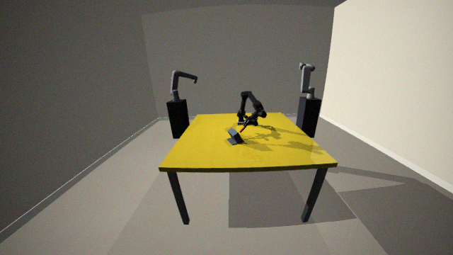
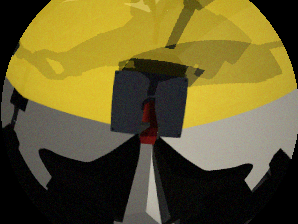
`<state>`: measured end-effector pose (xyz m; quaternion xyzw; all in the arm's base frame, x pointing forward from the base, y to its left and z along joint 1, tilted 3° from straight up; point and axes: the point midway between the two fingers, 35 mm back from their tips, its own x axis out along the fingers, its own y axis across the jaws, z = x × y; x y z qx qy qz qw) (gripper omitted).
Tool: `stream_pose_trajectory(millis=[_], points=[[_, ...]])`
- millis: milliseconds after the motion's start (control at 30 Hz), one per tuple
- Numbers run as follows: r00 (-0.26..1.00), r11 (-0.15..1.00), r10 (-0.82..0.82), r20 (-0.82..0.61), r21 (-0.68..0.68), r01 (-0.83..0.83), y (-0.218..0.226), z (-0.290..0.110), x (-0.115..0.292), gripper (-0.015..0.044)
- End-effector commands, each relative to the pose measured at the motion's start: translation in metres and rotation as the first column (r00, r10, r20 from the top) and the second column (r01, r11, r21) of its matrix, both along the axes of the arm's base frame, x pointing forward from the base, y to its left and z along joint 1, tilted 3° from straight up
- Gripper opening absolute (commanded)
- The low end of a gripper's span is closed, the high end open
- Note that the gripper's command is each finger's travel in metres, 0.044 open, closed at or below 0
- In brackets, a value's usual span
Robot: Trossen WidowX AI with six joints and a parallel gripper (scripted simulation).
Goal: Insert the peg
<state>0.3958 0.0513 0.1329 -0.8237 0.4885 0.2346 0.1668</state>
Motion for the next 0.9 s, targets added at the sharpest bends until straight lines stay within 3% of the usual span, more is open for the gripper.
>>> stream_pose_trajectory(millis=[0,433,867], points=[[1.0,1.0,0.002,-0.003,0.003,-0.002,0.0,0.0,0.0,0.0],[1.0,1.0,0.002,-0.003,0.003,-0.002,0.0,0.0,0.0,0.0],[0.996,0.985,0.001,0.09,-0.171,0.014,-0.007,-0.016,0.005,0.0]])
